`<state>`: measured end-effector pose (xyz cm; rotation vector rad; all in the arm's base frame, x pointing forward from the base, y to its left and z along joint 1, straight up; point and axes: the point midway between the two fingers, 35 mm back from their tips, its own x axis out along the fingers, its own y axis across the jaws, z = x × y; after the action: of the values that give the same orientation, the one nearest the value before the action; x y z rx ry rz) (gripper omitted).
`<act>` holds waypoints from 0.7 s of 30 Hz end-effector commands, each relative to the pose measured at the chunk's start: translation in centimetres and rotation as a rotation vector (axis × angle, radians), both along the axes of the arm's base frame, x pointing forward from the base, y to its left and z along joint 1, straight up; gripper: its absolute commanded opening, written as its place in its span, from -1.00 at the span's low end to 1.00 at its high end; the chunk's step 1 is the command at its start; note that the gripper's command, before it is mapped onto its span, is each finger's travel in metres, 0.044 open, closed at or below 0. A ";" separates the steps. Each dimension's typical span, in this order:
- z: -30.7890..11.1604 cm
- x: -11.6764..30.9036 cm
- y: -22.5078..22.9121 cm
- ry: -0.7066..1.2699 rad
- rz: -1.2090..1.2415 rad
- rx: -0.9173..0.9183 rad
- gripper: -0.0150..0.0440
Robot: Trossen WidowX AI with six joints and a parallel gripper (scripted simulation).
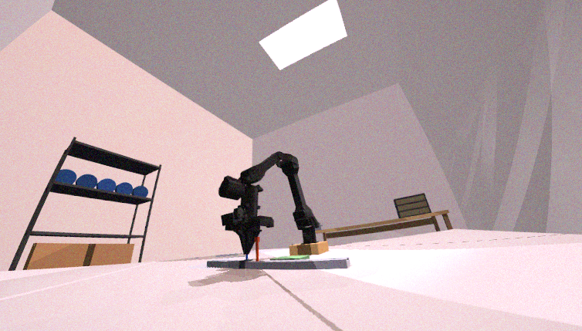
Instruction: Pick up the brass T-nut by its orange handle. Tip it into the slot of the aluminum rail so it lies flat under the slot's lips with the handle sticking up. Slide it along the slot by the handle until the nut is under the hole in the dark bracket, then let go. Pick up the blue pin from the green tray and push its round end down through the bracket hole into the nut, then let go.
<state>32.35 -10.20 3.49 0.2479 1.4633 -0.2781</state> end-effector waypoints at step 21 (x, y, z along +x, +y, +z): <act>0.0 0.3 0.0 0.043 -0.001 0.007 -1.00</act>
<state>32.57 -10.21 3.71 0.2482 1.4923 -0.2759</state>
